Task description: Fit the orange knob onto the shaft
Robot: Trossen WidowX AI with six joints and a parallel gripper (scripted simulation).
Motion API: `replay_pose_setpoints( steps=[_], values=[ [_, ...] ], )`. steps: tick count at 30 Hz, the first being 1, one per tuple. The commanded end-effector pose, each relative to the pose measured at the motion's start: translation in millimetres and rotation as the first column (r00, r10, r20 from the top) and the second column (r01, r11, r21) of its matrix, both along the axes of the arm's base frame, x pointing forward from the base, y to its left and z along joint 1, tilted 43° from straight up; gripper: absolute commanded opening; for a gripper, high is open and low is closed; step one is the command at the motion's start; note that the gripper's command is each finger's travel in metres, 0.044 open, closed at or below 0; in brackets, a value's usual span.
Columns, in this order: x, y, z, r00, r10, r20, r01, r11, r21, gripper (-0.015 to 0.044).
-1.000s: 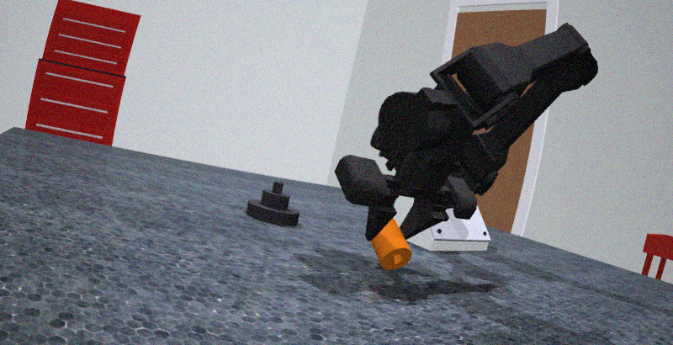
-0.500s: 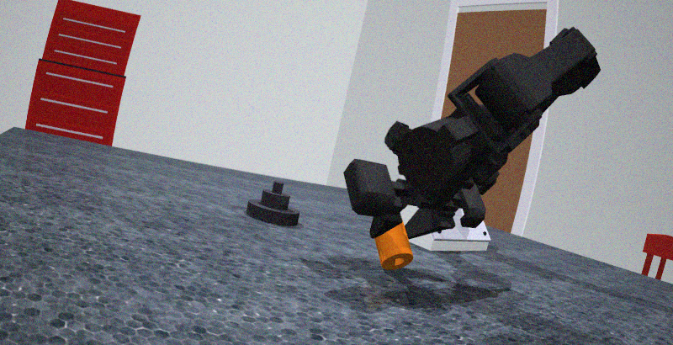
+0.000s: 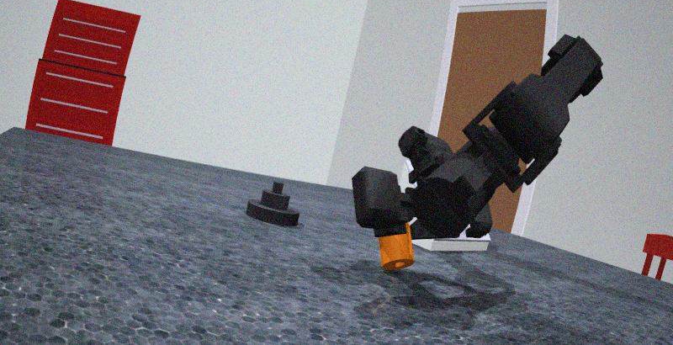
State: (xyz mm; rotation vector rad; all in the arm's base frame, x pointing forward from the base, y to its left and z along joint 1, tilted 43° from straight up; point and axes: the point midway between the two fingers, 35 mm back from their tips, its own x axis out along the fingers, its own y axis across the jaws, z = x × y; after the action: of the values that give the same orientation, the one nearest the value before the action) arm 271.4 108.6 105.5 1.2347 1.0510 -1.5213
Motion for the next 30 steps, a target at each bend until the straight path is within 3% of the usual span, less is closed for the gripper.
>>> replay_pose_setpoints(
  steps=[1,16,30],
  values=[
    [1.4,3.2,2.8,1.000,0.002,-0.008,-0.003,0.999,-0.047,0.0181],
    [4.9,15.0,9.6,0.998,0.012,-0.065,-0.028,0.968,-0.250,0.0181],
    [5.9,17.6,14.2,0.998,0.011,-0.055,-0.023,0.974,-0.224,0.0181]
  ],
)
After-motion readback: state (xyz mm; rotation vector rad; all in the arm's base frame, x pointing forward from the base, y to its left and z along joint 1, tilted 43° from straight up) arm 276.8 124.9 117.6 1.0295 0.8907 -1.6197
